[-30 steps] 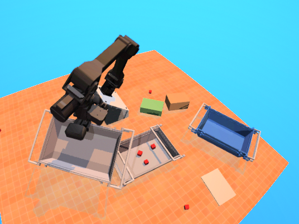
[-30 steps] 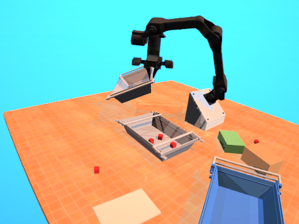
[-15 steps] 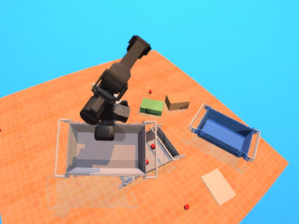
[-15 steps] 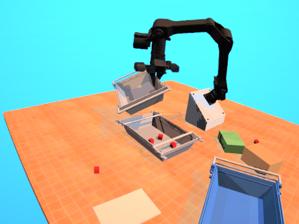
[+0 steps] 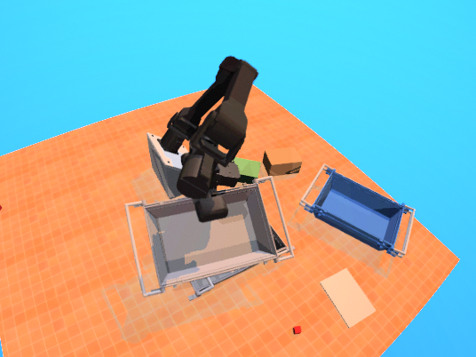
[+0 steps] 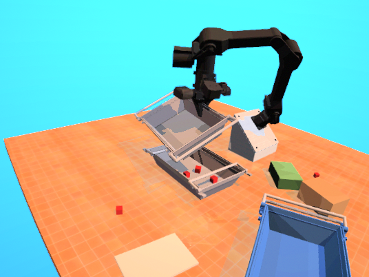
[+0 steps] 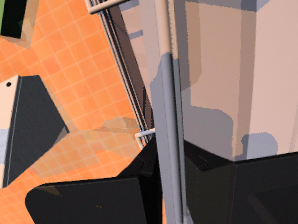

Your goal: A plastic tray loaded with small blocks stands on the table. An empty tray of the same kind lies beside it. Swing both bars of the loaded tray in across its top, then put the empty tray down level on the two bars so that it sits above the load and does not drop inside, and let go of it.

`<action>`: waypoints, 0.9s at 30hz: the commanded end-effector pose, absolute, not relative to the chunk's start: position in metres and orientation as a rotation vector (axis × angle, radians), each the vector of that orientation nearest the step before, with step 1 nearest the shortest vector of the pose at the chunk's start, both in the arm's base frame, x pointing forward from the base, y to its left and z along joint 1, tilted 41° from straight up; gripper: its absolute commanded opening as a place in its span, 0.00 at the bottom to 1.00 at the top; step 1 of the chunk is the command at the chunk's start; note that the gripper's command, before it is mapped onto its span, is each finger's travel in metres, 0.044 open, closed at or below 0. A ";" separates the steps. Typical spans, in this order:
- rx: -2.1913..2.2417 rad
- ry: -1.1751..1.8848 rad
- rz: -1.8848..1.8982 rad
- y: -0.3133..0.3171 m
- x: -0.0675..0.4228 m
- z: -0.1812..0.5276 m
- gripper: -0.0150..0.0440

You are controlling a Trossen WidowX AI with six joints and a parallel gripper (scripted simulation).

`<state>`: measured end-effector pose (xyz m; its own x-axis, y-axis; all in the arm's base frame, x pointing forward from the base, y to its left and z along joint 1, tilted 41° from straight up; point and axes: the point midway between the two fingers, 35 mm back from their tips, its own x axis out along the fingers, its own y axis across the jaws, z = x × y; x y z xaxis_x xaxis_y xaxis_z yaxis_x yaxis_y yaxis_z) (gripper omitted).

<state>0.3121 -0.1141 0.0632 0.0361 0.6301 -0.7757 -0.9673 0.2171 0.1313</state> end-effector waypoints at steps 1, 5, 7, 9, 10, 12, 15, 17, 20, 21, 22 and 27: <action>-0.573 0.774 1.320 -0.102 0.317 0.082 0.25; -0.618 0.723 1.357 -0.084 0.320 0.092 0.25; -0.633 0.706 1.369 -0.078 0.320 0.095 0.25; -0.635 0.704 1.370 -0.078 0.320 0.095 0.25; -0.635 0.704 1.370 -0.078 0.320 0.095 0.25; -0.635 0.704 1.370 -0.078 0.320 0.095 0.25; -0.635 0.704 1.370 -0.078 0.320 0.095 0.25; -0.635 0.704 1.370 -0.078 0.320 0.095 0.25; -0.635 0.704 1.370 -0.078 0.320 0.095 0.25; -0.635 0.704 1.370 -0.078 0.320 0.095 0.25; -0.635 0.704 1.370 -0.078 0.320 0.095 0.25; -0.635 0.704 1.370 -0.078 0.320 0.095 0.25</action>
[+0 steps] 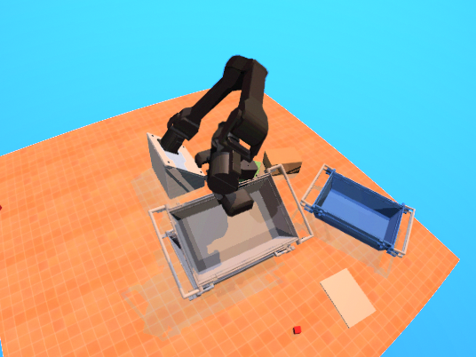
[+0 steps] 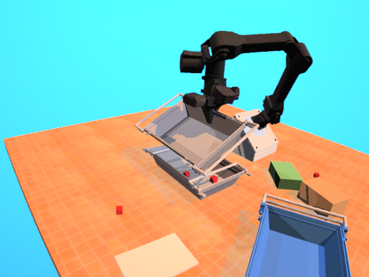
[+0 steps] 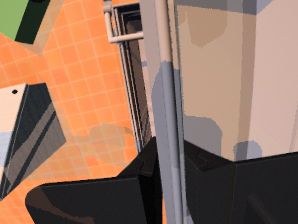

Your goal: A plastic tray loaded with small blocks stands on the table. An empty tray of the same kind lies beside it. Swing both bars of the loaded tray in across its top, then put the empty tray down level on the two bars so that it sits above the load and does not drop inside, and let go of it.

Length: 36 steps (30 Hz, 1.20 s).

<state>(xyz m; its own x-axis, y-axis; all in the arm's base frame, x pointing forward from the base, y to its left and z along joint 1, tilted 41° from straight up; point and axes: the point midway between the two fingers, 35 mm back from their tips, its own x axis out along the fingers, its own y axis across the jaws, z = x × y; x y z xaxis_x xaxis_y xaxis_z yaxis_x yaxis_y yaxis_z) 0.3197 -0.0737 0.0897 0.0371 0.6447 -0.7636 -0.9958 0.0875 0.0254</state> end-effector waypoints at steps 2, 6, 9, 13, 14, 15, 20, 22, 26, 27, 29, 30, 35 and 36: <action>-0.635 0.704 1.370 -0.078 0.320 0.095 0.25; -0.635 0.704 1.370 -0.078 0.320 0.095 0.25; -0.635 0.704 1.370 -0.078 0.320 0.095 0.25; -0.635 0.704 1.370 -0.078 0.320 0.095 0.25; -0.635 0.704 1.370 -0.077 0.319 0.095 0.25; -0.635 0.704 1.370 -0.077 0.319 0.095 0.25; -0.635 0.704 1.370 -0.077 0.320 0.095 0.25; -0.635 0.704 1.370 -0.077 0.319 0.095 0.25; -0.635 0.704 1.370 -0.077 0.319 0.095 0.25; -0.635 0.704 1.370 -0.077 0.319 0.095 0.25; -0.635 0.704 1.370 -0.077 0.320 0.095 0.25; -0.635 0.704 1.370 -0.077 0.320 0.095 0.25; -0.635 0.704 1.370 -0.073 0.320 0.090 0.25; -0.635 0.704 1.370 -0.072 0.320 0.088 0.25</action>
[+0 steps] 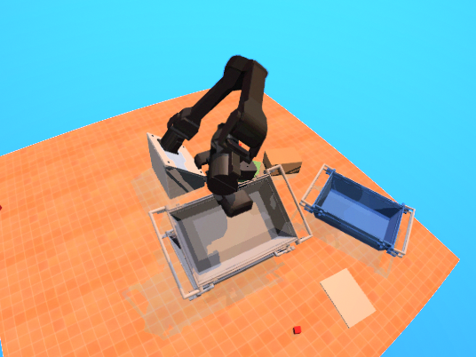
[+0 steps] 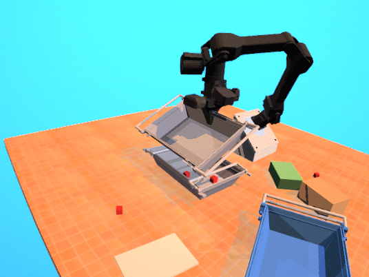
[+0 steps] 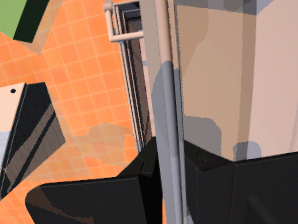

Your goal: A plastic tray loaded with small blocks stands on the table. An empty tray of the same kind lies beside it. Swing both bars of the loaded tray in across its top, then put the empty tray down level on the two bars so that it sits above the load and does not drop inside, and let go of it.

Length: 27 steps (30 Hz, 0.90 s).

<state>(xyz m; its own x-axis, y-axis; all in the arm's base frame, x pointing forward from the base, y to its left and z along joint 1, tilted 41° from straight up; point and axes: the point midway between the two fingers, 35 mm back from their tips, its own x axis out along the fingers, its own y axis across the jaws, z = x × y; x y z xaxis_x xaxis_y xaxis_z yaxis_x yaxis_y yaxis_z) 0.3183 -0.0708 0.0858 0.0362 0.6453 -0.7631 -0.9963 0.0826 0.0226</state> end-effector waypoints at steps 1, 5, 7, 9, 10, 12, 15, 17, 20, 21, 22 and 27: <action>-0.635 0.704 1.370 -0.071 0.320 0.087 0.25; -0.635 0.704 1.370 -0.067 0.321 0.082 0.25; -0.635 0.704 1.370 -0.065 0.321 0.079 0.25; -0.635 0.703 1.370 -0.063 0.321 0.077 0.25; -0.635 0.703 1.370 -0.062 0.321 0.076 0.25; -0.635 0.703 1.370 -0.060 0.321 0.073 0.25; -0.635 0.703 1.370 -0.057 0.320 0.070 0.25; -0.635 0.703 1.370 -0.055 0.320 0.068 0.25; -0.635 0.703 1.370 -0.054 0.319 0.067 0.25; -0.635 0.703 1.370 -0.054 0.319 0.066 0.25; -0.635 0.703 1.370 -0.053 0.318 0.066 0.25; -0.634 0.703 1.371 -0.049 0.314 0.061 0.25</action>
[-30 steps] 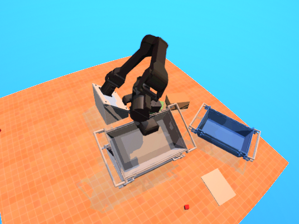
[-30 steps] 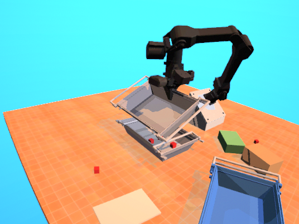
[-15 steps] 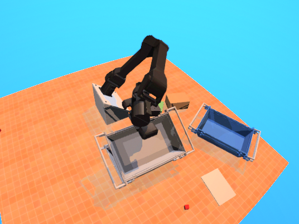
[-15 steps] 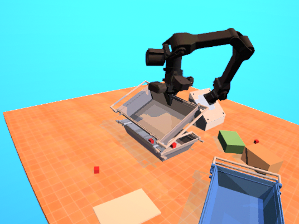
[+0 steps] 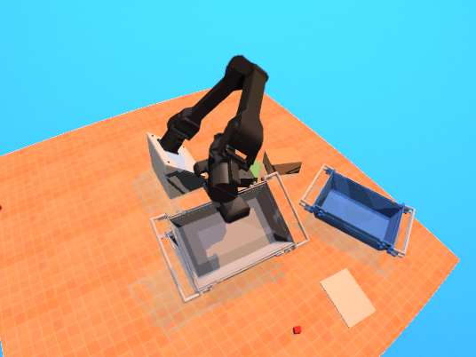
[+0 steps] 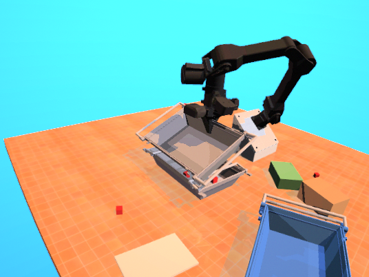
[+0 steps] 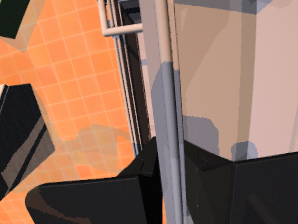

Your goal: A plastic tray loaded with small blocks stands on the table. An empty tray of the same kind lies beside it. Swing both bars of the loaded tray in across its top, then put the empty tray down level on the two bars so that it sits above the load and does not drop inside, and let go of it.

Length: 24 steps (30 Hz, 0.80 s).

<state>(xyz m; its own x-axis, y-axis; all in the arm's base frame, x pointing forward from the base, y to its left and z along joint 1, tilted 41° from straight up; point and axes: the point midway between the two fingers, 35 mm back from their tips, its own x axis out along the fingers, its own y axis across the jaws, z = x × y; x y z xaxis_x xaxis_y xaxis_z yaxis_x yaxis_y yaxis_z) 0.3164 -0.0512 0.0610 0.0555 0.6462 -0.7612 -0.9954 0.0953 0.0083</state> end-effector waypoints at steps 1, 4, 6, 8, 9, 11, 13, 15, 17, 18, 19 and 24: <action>-0.634 0.703 1.371 -0.049 0.314 0.061 0.25; -0.634 0.703 1.371 -0.048 0.313 0.060 0.25; -0.634 0.702 1.371 -0.047 0.311 0.058 0.25; -0.634 0.702 1.371 -0.045 0.310 0.056 0.25; -0.634 0.702 1.371 -0.044 0.309 0.055 0.25; -0.634 0.702 1.371 -0.042 0.307 0.054 0.25; -0.633 0.702 1.371 -0.042 0.307 0.053 0.25; -0.633 0.702 1.371 -0.041 0.306 0.052 0.25; -0.633 0.702 1.371 -0.040 0.305 0.051 0.25; -0.633 0.702 1.371 -0.039 0.305 0.050 0.25; -0.633 0.702 1.371 -0.038 0.304 0.049 0.25; -0.633 0.702 1.371 -0.036 0.302 0.046 0.25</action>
<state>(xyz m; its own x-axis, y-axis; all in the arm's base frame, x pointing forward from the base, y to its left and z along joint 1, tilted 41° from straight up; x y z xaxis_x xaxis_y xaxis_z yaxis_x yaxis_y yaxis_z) 0.3052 -0.0397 0.0481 0.0712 0.6445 -0.7613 -0.9944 0.1055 -0.0037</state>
